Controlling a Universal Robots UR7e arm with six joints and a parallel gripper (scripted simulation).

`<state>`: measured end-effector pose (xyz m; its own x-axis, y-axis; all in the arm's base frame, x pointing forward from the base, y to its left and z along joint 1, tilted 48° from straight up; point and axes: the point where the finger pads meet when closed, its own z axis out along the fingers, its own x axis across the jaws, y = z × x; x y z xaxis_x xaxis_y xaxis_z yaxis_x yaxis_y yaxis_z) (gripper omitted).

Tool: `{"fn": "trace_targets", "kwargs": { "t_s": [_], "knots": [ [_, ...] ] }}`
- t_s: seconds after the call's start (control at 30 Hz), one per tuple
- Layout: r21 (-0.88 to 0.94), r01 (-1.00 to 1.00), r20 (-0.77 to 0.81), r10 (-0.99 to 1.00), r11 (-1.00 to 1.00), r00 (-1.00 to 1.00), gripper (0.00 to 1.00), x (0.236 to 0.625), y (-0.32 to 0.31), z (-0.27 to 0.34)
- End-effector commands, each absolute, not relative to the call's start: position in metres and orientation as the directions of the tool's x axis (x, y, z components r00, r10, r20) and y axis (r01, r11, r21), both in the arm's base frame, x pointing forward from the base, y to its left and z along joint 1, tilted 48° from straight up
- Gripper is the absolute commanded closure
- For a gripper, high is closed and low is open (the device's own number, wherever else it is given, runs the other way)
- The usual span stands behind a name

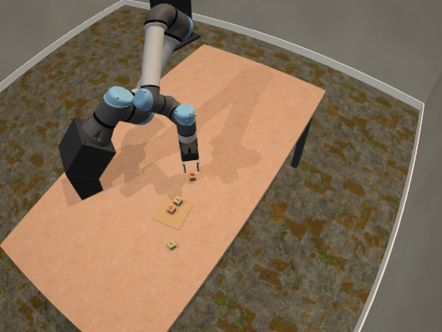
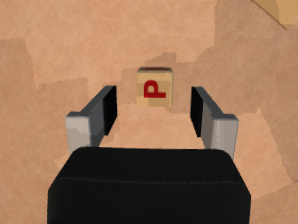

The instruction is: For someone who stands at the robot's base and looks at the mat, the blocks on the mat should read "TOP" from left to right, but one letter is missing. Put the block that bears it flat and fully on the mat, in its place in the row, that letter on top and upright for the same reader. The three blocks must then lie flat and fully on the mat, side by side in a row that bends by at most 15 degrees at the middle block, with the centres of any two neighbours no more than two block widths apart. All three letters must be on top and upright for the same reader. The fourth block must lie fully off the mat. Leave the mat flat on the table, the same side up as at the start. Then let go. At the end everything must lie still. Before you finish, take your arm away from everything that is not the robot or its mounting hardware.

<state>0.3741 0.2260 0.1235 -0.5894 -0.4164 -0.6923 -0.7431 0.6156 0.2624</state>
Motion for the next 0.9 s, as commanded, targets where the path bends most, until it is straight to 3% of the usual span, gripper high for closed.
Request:
{"fn": "trace_targets", "kwargs": {
  "t_s": [0.0,0.87],
  "knots": [
    [0.262,-0.743,-0.693,-0.416,0.616,-0.589,0.00,0.376,0.230,0.119],
    [0.262,-0.743,-0.693,-0.416,0.616,-0.589,0.00,0.383,0.244,0.105]
  ]
}}
